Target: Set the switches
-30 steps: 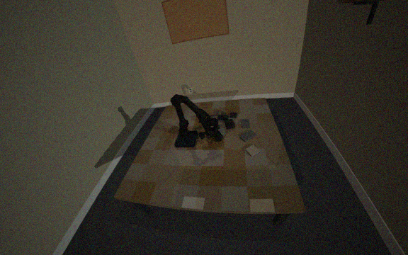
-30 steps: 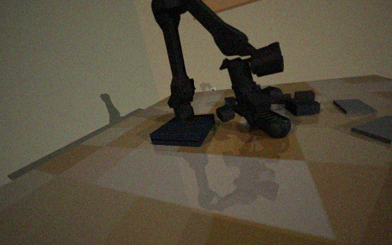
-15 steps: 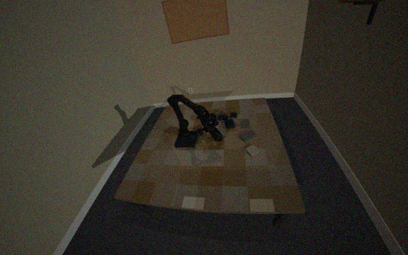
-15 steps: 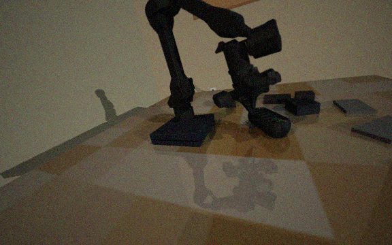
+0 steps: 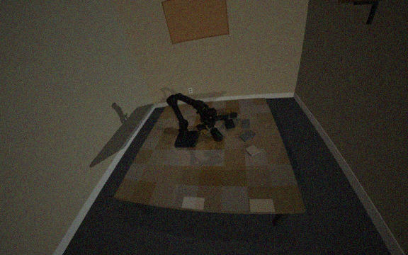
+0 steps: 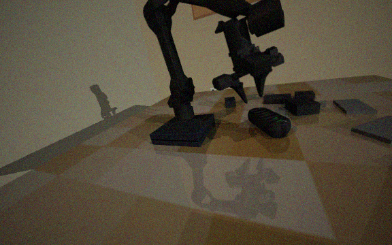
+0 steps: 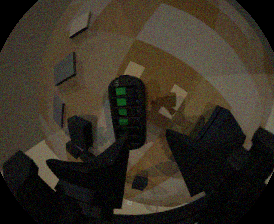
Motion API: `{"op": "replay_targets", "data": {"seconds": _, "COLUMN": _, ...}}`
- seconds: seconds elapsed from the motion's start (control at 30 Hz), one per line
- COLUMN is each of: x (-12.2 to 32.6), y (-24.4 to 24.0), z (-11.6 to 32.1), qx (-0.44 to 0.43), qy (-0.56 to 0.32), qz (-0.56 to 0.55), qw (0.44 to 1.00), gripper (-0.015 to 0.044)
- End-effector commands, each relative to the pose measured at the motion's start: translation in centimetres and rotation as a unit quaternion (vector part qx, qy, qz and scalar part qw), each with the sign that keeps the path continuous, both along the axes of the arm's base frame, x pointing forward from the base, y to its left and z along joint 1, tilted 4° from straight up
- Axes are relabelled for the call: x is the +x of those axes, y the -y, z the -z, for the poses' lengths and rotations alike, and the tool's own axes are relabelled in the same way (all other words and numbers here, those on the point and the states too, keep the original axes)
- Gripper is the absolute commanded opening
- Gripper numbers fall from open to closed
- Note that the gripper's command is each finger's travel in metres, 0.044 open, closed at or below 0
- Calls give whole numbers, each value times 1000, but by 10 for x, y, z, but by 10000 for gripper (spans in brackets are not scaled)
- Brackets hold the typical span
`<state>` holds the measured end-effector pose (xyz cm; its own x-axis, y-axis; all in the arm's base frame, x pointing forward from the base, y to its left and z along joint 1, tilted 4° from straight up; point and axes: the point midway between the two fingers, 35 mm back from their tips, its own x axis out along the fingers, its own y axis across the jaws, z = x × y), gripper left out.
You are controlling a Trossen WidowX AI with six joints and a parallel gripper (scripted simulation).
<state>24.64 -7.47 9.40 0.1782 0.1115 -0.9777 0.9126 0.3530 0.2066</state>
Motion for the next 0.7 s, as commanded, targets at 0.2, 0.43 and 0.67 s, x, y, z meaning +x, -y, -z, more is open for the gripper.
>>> {"op": "replay_targets", "data": {"seconds": 0.2, "x": -2, "y": -1, "z": -6, "qx": 2, "qy": -5, "qz": -2, "qw": 1000, "gripper": 157}}
{"op": "replay_targets", "data": {"seconds": 0.43, "x": -2, "y": -1, "z": -6, "qx": 2, "qy": -5, "qz": -2, "qw": 1000, "gripper": 0}}
{"op": "replay_targets", "data": {"seconds": 0.67, "x": -2, "y": -1, "z": -6, "qx": 2, "qy": -5, "qz": -2, "qw": 1000, "gripper": 0}}
